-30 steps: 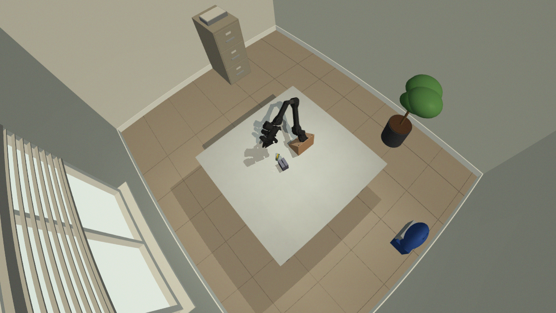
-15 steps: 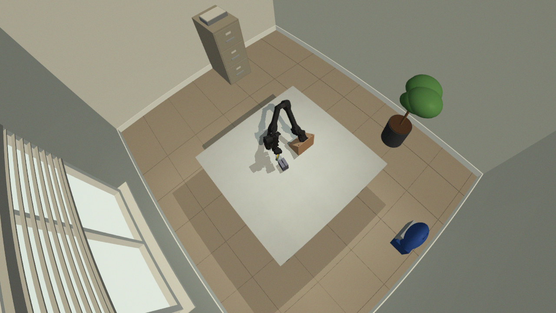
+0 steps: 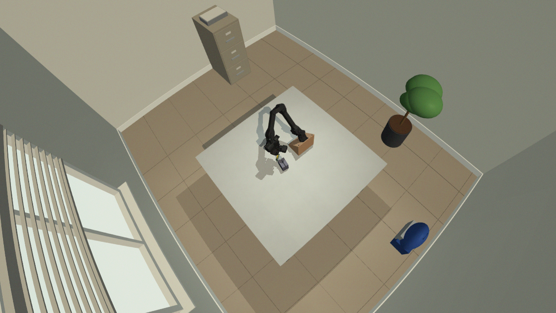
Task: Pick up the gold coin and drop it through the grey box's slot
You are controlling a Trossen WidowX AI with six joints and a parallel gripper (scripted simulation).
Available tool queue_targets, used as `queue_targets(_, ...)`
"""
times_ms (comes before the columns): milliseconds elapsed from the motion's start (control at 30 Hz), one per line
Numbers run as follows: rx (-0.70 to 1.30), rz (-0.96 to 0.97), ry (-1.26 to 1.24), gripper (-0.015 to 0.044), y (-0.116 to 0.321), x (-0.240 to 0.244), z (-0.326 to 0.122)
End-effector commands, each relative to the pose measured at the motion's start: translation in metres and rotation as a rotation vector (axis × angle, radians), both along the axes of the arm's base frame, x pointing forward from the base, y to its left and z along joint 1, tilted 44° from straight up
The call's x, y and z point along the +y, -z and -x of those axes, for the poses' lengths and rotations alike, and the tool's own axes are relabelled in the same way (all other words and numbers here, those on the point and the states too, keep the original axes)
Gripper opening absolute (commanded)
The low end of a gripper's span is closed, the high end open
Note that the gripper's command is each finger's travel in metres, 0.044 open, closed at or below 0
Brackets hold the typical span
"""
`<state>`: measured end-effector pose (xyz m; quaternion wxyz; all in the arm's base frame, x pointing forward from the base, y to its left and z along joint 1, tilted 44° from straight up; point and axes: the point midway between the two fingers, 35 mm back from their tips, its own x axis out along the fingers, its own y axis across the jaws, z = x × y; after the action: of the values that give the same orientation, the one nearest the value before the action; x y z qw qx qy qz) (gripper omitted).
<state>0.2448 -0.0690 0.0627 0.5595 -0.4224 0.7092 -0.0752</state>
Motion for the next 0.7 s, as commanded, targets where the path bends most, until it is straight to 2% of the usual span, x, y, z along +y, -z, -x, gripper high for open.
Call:
queue_targets(0, 0.013, 0.004, -0.011, 0.0161, 0.007, -0.008, -0.002)
queue_targets(100, 0.013, 0.006, -0.011, 0.0161, 0.024, -0.025, -0.001)
queue_targets(667, 0.012, 0.005, -0.009, 0.0161, 0.041, -0.041, -0.003)
